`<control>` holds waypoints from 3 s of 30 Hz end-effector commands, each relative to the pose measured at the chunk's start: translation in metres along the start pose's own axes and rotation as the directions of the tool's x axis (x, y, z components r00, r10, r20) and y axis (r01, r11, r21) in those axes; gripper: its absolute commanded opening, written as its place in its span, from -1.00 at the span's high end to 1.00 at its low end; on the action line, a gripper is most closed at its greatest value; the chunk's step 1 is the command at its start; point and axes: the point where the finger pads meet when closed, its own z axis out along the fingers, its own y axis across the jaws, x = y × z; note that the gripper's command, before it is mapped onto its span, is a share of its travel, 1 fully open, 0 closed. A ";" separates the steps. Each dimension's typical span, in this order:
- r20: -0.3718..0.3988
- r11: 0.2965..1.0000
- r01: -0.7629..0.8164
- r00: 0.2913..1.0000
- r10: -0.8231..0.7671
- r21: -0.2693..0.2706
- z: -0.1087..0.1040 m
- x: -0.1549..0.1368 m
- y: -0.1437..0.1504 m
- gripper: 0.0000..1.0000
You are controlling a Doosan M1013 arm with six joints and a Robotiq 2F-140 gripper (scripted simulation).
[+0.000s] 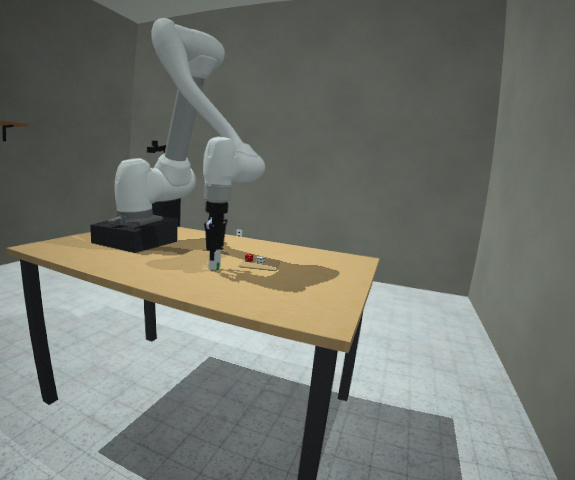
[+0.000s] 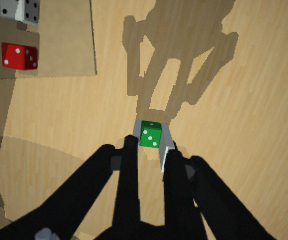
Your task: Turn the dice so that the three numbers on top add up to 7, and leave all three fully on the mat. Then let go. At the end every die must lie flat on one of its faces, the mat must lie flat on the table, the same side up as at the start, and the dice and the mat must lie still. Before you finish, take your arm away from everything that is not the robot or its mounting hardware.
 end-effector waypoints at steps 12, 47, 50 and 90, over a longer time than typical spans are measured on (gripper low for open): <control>-0.001 1.000 -0.001 1.000 0.001 -0.001 0.000 0.000 0.001 0.75; -0.002 1.000 -0.016 1.000 0.016 0.000 -0.101 0.071 -0.048 0.75; -0.002 1.000 -0.021 1.000 0.021 0.000 -0.102 0.103 -0.076 0.75; -0.001 0.999 -0.036 0.999 0.036 -0.001 -0.046 0.166 -0.150 0.75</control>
